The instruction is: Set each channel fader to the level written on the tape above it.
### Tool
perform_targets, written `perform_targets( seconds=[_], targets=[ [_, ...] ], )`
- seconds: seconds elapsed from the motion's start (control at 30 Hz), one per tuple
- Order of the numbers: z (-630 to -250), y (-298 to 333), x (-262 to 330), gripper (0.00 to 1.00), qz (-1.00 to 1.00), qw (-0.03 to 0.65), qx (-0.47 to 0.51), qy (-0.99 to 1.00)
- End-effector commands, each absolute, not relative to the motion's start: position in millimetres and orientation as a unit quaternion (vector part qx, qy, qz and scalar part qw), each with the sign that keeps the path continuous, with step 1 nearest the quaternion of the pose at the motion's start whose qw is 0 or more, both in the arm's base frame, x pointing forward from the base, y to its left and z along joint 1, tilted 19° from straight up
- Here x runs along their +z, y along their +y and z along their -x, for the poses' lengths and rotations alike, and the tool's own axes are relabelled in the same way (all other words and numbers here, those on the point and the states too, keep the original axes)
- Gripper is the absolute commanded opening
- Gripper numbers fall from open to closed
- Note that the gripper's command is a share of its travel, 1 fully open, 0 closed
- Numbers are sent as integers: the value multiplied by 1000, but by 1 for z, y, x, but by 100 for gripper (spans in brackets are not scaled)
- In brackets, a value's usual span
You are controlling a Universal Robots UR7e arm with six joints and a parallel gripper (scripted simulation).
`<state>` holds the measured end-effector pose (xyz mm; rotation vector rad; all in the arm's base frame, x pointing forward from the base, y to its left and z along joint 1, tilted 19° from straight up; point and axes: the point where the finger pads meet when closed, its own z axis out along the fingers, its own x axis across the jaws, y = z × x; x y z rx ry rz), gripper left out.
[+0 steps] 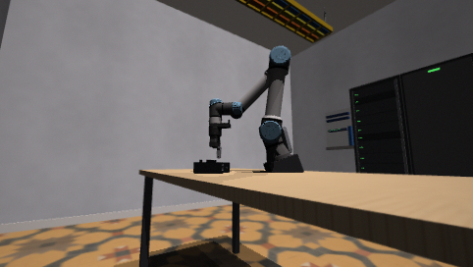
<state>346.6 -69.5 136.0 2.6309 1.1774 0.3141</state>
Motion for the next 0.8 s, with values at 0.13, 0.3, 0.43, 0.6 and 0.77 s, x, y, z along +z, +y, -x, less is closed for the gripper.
perform_targets(
  seconds=[0.13,0.3,0.43,0.6,0.77],
  targets=[
    [-348,-70,134,0,-901,121,108,403],
    [-348,-70,133,0,-901,121,108,403],
    [-348,-70,132,0,-901,121,108,403],
    [-348,-70,132,0,-901,121,108,403],
    [-348,-70,132,0,-901,121,108,403]
  ],
)
